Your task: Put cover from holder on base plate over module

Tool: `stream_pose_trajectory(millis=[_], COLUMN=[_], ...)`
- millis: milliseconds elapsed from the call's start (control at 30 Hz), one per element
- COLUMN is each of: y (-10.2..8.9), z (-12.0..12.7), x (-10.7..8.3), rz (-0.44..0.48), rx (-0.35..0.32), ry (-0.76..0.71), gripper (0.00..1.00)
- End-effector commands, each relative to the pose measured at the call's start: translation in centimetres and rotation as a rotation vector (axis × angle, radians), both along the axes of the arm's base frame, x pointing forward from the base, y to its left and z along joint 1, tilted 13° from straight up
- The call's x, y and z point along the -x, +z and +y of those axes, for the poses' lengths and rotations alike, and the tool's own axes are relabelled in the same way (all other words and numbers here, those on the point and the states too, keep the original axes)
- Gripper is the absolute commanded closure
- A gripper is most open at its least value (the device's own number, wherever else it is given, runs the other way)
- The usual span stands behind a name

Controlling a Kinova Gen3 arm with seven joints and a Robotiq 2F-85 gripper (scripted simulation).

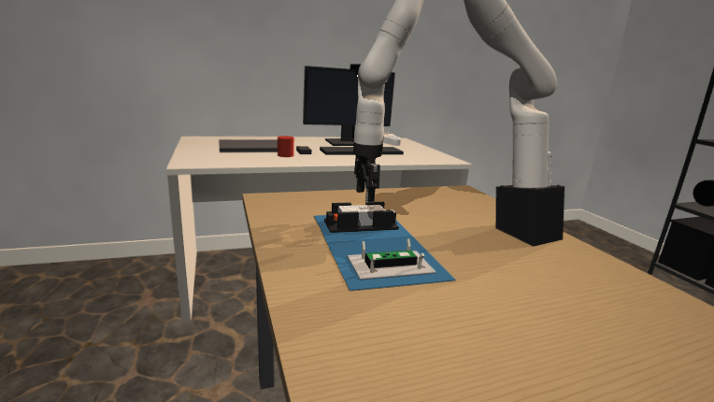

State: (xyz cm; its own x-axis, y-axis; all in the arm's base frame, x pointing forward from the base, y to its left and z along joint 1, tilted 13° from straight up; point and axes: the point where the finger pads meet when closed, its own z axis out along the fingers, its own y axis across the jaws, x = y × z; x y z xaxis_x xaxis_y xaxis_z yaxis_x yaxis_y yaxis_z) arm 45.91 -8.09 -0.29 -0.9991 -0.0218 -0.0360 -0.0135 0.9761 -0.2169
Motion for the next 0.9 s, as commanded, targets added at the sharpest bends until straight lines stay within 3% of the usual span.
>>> stream_pose_trajectory(millis=[0, 467, 800, 867], y=[0.1, 0.1, -4.8, -4.8], z=[0.0, 0.0, -1.0, -1.0], x=[-0.1, -0.1, -0.7, -0.7], rz=[-0.002, -0.002, -0.013, -0.013], rx=[0.000, 0.000, -0.001, -0.001], ry=[0.000, 0.000, 0.004, 0.004], gripper=[0.00, 0.00, 0.00, 0.00])
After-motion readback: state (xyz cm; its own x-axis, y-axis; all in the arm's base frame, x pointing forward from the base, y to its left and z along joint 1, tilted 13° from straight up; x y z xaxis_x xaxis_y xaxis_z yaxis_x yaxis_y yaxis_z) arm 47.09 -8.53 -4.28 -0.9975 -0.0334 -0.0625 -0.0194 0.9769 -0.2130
